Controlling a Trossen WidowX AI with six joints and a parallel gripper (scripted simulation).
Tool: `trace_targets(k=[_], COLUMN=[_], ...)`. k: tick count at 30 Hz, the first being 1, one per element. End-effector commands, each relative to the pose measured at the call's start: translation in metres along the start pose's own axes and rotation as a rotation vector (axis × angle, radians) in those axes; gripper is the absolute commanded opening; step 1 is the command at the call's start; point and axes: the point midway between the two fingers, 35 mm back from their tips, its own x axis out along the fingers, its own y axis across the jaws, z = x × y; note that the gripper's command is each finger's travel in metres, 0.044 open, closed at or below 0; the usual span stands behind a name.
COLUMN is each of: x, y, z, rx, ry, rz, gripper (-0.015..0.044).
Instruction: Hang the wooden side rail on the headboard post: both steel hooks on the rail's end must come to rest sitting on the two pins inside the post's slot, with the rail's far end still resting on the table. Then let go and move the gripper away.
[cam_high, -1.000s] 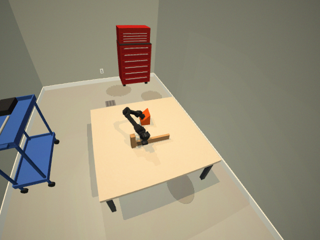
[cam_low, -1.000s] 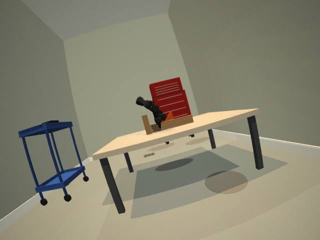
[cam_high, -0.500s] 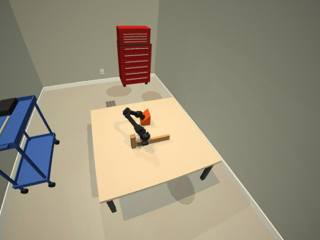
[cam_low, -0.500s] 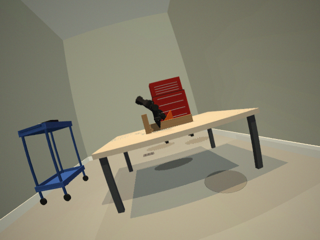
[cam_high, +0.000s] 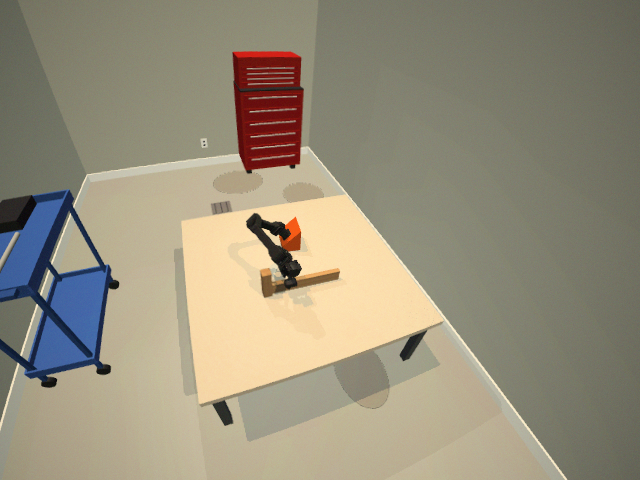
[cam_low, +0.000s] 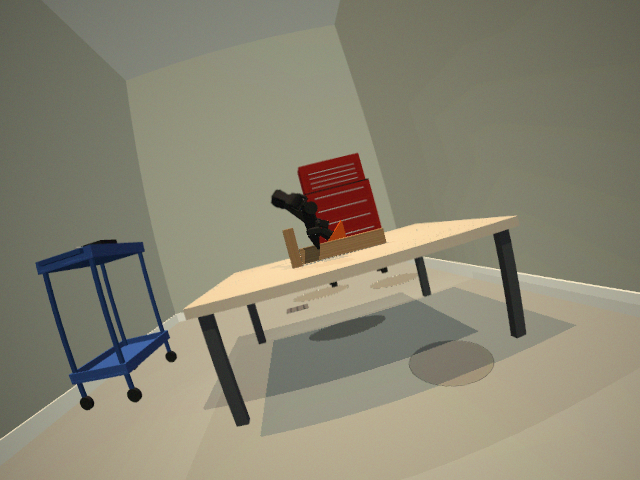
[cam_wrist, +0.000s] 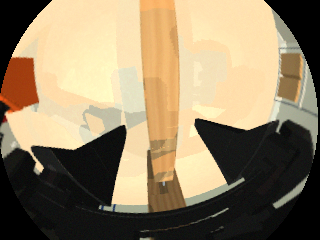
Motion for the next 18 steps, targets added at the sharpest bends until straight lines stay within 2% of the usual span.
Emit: trace_targets(k=[1, 9, 18], x=[-0.011, -0.011, -0.013], y=[0.001, 0.001, 0.000], z=[-0.001, 0.029, 0.026], rx=[0.008, 0.008, 0.000], ry=[-0.002, -0.004, 0.000], rz=[0.000, 0.000, -0.009], gripper=[0.0440, 0.0440, 0.0440])
